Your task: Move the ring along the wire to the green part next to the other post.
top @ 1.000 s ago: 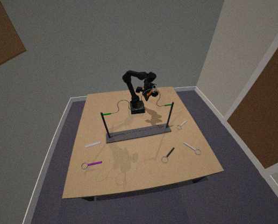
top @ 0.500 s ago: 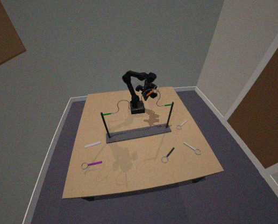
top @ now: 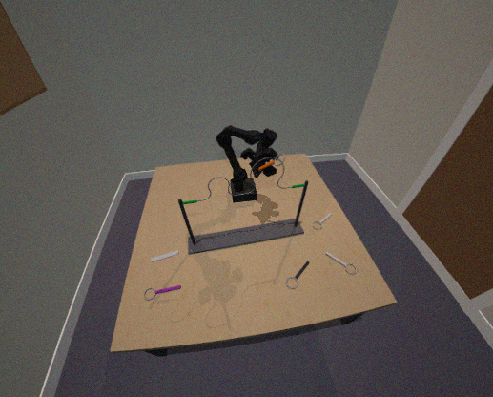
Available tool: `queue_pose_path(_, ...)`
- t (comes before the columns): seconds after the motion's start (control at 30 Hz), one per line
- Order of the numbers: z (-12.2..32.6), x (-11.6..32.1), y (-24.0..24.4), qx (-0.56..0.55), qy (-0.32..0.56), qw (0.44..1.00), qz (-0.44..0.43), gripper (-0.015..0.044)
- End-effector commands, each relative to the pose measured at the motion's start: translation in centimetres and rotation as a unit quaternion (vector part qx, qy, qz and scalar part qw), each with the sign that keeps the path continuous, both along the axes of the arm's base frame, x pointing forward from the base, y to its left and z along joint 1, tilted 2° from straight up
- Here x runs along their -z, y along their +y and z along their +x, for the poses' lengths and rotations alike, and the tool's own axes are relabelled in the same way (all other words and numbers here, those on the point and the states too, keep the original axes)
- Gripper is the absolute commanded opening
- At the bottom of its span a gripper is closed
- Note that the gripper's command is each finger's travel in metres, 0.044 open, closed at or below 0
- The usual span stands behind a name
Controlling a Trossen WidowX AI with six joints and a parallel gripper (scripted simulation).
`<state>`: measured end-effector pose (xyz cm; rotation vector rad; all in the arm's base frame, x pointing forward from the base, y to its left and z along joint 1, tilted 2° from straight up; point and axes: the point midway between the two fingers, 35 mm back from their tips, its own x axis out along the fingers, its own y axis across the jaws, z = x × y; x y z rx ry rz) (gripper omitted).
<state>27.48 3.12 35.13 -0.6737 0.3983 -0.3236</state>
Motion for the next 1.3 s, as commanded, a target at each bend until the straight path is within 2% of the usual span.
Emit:
queue_pose_path(0.0, 0.0, 0.1, -0.2, 0.003, 0.003, 1.000, -0.031, -0.0150)
queue_pose_path(1.27, -0.1, -1.8, -1.5, 0.013, 0.010, 0.960, -0.279, -0.0150)
